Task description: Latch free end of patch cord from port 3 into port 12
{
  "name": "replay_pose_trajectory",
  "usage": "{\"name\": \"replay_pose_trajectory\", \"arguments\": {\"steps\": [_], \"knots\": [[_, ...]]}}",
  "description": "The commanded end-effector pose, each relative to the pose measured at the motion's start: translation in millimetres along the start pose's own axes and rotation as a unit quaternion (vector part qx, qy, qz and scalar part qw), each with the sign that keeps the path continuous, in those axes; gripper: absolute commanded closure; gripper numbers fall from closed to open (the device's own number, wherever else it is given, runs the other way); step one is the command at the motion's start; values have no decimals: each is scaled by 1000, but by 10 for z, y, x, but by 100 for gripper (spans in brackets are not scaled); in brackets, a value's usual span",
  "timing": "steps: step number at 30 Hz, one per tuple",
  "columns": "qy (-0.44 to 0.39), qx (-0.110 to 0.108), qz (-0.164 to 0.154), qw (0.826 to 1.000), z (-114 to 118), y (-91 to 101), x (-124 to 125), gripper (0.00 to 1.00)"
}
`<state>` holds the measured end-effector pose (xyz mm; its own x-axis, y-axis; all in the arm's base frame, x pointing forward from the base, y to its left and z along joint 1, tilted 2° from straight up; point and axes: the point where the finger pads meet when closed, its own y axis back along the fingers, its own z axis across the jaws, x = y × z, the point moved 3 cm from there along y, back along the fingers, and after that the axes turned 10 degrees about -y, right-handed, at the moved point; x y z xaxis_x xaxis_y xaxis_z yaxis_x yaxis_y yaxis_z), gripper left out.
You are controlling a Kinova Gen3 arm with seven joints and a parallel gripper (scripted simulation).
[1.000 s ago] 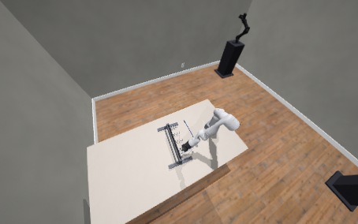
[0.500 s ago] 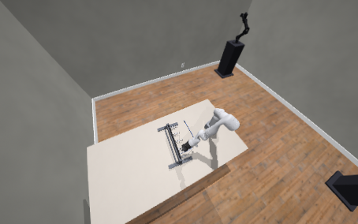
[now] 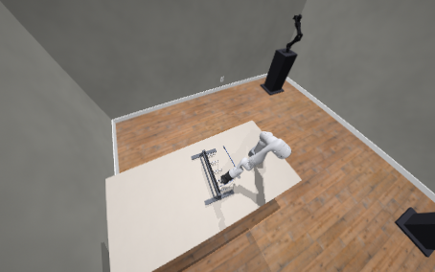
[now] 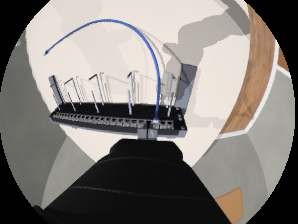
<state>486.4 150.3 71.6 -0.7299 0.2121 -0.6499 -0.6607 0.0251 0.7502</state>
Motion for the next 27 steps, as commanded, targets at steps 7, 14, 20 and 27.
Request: {"name": "replay_pose_trajectory", "arguments": {"steps": [7,14,20,27], "knots": [[0,-1,-1,1000,4,6,-8,100],[0,-1,-1,1000,4,50,-8,100],[0,-1,-1,1000,4,205,-8,100],[0,-1,-1,1000,3,490,-7,100]]}}
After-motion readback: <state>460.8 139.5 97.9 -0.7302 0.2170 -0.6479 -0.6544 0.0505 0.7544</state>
